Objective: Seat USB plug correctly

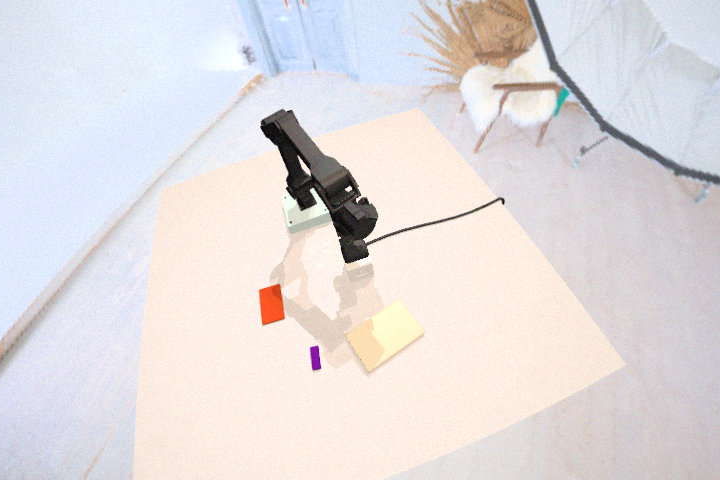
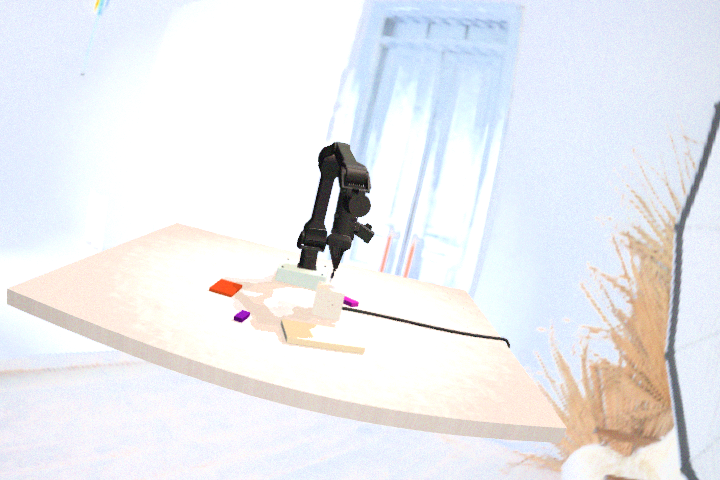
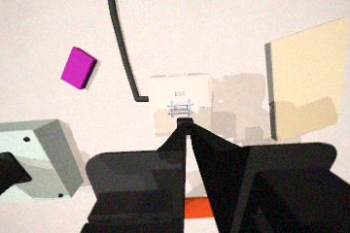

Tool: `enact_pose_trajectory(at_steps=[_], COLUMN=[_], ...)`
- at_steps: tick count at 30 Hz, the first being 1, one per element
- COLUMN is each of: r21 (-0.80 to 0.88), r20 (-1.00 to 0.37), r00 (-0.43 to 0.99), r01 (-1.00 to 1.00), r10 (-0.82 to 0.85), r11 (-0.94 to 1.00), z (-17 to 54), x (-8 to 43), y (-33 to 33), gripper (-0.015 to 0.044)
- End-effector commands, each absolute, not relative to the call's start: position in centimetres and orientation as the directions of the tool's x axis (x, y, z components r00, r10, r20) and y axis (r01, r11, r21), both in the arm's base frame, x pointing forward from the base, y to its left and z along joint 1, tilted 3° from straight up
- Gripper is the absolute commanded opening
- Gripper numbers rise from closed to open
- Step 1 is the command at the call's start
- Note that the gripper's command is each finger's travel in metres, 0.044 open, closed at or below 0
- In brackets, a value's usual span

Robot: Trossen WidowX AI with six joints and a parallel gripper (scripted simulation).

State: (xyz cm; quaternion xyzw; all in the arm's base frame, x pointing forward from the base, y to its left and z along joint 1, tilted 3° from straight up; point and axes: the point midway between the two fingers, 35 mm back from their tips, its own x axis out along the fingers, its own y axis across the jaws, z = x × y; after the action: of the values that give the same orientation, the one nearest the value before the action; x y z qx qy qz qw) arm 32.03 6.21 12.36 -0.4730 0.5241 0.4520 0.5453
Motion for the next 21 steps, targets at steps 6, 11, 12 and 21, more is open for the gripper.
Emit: enact_pose_trajectory(at_steps=[6, 11, 12, 21], r21=[-0.039, -0.039, -0.039, -0.039], r20=[-0.999, -0.999, -0.999, -0.999], r00=[0.041, 0.041, 0.042, 0.042], r01=[-0.990, -0.990, -0.990, -0.990], r10=[0.010, 0.014, 0.014, 0.022], r11=[0.138, 0.137, 0.136, 0.134], z=[12.17, 12.11, 12.10, 11.99], x=[31.97, 31.97, 31.97, 31.97], y=[6.34, 6.37, 6.38, 6.44], gripper=[0.0000, 0.0000, 0.0000, 0.0000])
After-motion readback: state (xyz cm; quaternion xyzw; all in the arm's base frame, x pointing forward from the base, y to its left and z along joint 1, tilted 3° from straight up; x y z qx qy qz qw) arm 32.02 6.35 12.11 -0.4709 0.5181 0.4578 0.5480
